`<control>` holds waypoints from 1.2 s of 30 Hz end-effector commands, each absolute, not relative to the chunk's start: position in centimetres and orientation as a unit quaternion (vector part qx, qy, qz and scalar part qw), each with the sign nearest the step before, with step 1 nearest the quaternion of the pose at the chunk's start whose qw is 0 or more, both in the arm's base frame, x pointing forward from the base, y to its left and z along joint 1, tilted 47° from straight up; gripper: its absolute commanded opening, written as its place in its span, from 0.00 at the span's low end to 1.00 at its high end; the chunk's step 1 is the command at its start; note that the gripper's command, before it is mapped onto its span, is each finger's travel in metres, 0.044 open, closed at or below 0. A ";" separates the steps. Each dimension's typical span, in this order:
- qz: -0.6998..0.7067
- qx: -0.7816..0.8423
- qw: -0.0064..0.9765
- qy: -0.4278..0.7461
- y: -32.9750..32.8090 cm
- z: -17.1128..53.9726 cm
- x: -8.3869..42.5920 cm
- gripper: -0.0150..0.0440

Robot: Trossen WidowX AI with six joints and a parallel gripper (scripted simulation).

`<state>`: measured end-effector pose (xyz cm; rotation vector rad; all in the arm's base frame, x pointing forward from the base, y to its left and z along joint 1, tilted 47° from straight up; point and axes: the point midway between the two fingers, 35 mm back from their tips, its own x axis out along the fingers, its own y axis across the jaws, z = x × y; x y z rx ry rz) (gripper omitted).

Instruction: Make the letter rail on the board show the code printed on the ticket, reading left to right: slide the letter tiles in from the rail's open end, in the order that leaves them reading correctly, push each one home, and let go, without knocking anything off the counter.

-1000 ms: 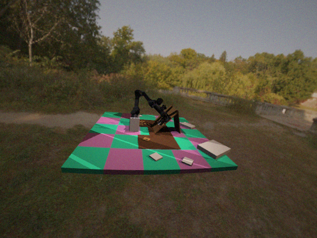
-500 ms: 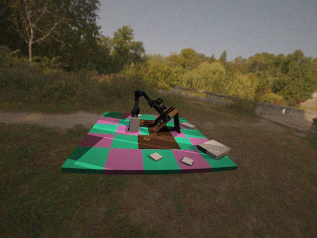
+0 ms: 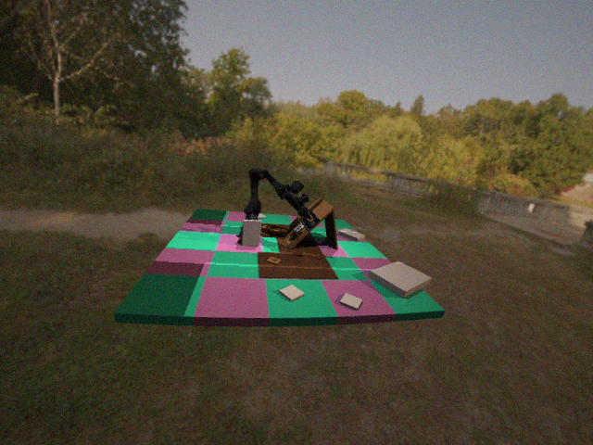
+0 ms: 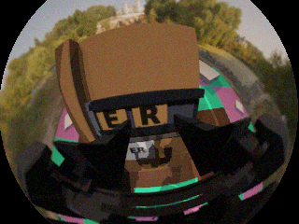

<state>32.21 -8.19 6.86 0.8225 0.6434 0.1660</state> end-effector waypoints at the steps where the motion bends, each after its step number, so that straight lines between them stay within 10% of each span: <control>1: 0.081 0.391 0.864 0.306 -8.3 7.0 31.9 0.75; 30: 0.081 0.391 0.864 0.307 -9.2 8.1 30.2 0.75; 36: 0.079 0.393 0.863 0.308 -9.2 7.9 30.3 0.49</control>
